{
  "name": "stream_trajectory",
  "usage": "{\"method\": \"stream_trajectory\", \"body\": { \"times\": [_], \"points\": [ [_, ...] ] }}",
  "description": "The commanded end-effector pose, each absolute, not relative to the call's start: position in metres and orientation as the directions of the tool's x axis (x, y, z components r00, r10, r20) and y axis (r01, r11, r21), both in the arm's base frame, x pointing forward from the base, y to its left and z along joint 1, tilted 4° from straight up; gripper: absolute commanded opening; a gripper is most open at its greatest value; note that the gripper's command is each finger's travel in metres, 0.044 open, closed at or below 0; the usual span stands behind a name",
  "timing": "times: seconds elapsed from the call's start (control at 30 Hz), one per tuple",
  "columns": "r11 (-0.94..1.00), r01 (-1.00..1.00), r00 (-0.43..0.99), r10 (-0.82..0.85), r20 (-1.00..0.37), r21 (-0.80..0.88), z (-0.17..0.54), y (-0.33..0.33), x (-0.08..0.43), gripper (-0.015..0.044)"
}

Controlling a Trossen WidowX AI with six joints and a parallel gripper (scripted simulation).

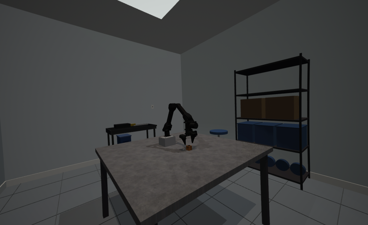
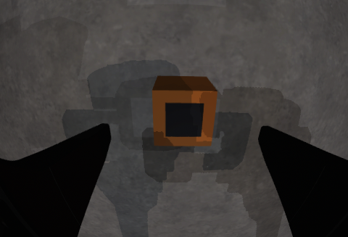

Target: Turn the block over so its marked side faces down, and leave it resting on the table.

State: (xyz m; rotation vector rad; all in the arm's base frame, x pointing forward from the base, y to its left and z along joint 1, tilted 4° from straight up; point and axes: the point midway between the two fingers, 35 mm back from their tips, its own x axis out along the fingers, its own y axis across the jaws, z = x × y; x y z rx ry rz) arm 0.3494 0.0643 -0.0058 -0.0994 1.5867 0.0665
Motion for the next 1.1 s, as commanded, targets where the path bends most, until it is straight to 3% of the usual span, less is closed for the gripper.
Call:
{"method": "stream_trajectory", "body": {
  "times": [0.0,0.67,1.0,1.07],
  "points": [
    [0.994,-0.111,-0.02,-0.018,-1.0,-0.016,-0.012,0.065,0.348,0.044],
    [0.994,-0.111,-0.02,-0.018,-1.0,-0.015,-0.041,0.064,0.347,0.044],
    [0.994,-0.111,-0.02,-0.018,-1.0,-0.015,-0.041,0.064,0.347,0.0177],
    [0.994,-0.111,-0.02,-0.018,-1.0,-0.015,-0.041,0.064,0.347,0.0164]
  ]
}}
